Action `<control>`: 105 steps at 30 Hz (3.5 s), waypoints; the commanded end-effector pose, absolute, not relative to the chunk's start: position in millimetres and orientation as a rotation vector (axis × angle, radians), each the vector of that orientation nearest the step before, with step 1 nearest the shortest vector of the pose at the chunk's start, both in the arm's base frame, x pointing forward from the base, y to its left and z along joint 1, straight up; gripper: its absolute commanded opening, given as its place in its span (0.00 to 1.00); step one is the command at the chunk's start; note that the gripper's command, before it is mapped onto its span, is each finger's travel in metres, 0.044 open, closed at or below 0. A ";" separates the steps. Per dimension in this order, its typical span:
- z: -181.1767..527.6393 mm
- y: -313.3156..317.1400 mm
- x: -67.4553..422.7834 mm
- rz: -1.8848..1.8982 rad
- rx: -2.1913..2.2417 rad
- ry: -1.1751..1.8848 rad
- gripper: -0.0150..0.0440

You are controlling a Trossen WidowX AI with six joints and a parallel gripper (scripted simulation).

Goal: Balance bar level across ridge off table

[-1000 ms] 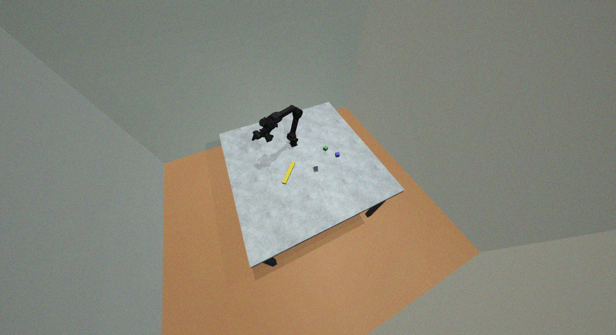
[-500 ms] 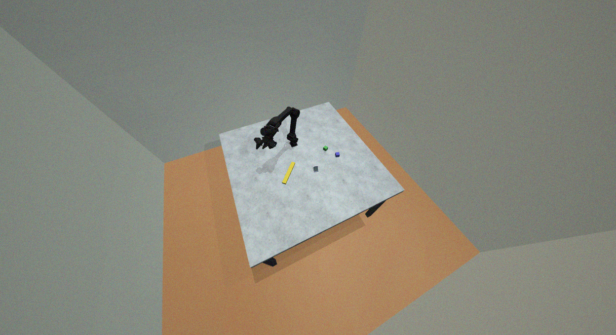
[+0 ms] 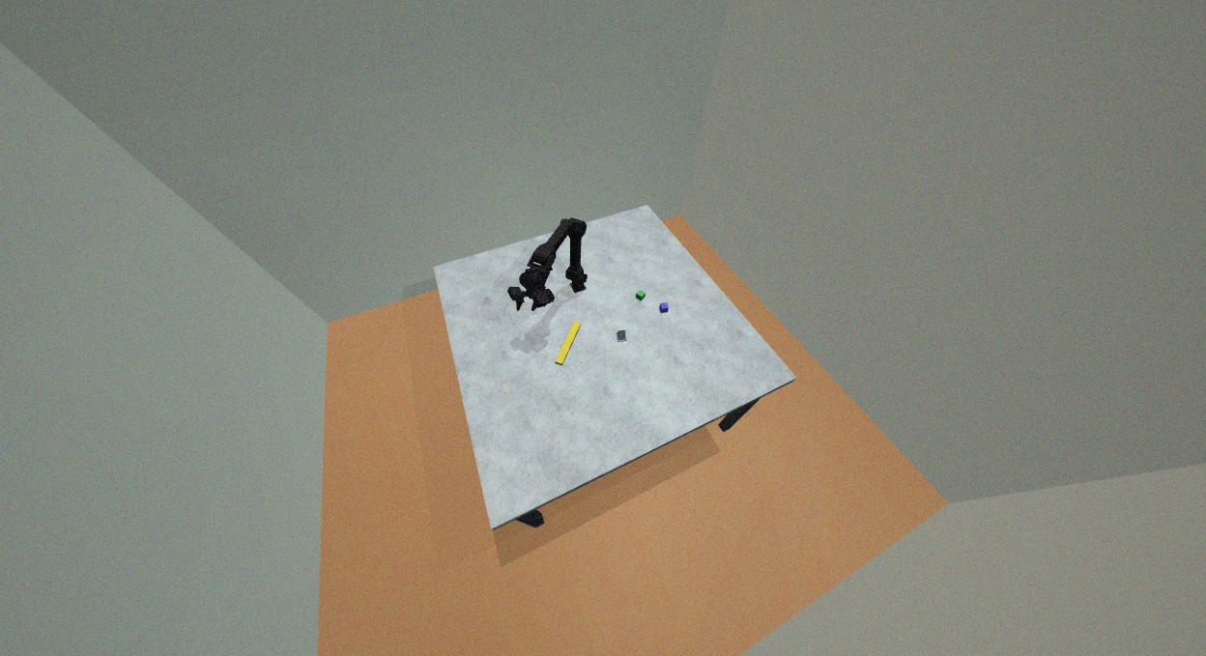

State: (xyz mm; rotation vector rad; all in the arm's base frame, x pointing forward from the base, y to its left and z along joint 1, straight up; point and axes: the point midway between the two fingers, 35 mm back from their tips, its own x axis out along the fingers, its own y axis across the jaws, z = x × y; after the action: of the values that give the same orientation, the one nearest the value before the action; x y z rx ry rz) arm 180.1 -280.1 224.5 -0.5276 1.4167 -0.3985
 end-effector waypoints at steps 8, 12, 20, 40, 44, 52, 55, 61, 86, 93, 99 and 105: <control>193.5 -252.7 214.4 -0.410 -0.236 1.369 0.79; 183.3 -241.5 225.0 -0.419 -0.132 1.363 0.79; 163.5 -217.1 243.6 -0.442 0.073 1.368 0.79; 121.9 -150.9 273.8 -0.575 0.552 1.451 0.79; 119.4 -146.0 275.1 -0.590 0.585 1.459 0.79; 101.9 -146.7 276.4 -0.590 0.585 1.459 0.79; 83.9 -146.8 276.6 -0.590 0.585 1.459 0.79; 74.3 -146.6 276.2 -0.590 0.585 1.459 0.79; 48.5 -146.9 276.8 -0.590 0.585 1.459 0.79; 48.5 -146.9 276.8 -0.590 0.585 1.459 0.79; 49.1 -147.4 276.3 -0.590 0.578 1.462 0.61; 49.1 -147.4 276.3 -0.590 0.578 1.462 0.48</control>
State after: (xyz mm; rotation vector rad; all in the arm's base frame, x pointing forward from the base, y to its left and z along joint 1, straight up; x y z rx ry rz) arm 276.3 -147.4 49.1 0.5779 1.4618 -0.5899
